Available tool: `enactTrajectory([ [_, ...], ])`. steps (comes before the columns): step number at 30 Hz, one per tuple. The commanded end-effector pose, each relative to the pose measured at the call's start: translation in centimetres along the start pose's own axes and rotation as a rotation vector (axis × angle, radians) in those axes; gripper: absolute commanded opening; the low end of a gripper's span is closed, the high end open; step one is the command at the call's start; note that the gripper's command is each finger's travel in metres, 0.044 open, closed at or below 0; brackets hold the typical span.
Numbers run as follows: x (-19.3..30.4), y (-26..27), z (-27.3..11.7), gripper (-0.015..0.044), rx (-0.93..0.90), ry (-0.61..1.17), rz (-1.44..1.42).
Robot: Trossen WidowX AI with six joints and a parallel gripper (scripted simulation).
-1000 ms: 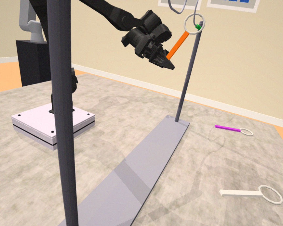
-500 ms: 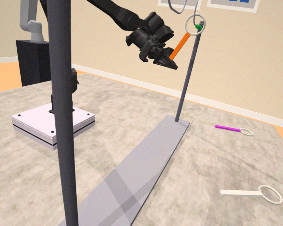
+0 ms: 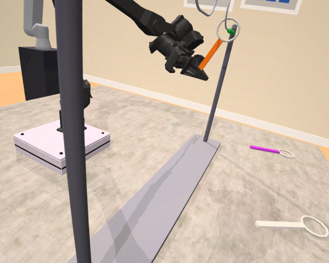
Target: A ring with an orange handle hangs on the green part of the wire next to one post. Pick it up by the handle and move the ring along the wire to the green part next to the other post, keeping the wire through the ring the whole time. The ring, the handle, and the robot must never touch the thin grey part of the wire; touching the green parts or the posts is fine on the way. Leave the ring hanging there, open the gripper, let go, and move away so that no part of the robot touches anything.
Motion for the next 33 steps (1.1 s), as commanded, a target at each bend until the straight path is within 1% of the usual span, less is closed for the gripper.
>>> enactTrajectory([
  [1,-0.1,0.5,0.0,-0.015,0.004,-0.002,0.003],
  [26,-0.4,2.9,-0.3,-0.015,0.003,-0.004,0.005],
  [33,0.1,3.0,0.0,-0.015,0.003,-0.005,0.005],
])
Point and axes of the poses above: the point midway between the two fingers, 35 mm back from their tips, its own z axis out along the fingers, its own y axis across the jaws, x = y × z, the point moved 6 cm from there along -z, back along the fingers, and after that the axes turned 8 degrees about -z, right-handed, at the moved point
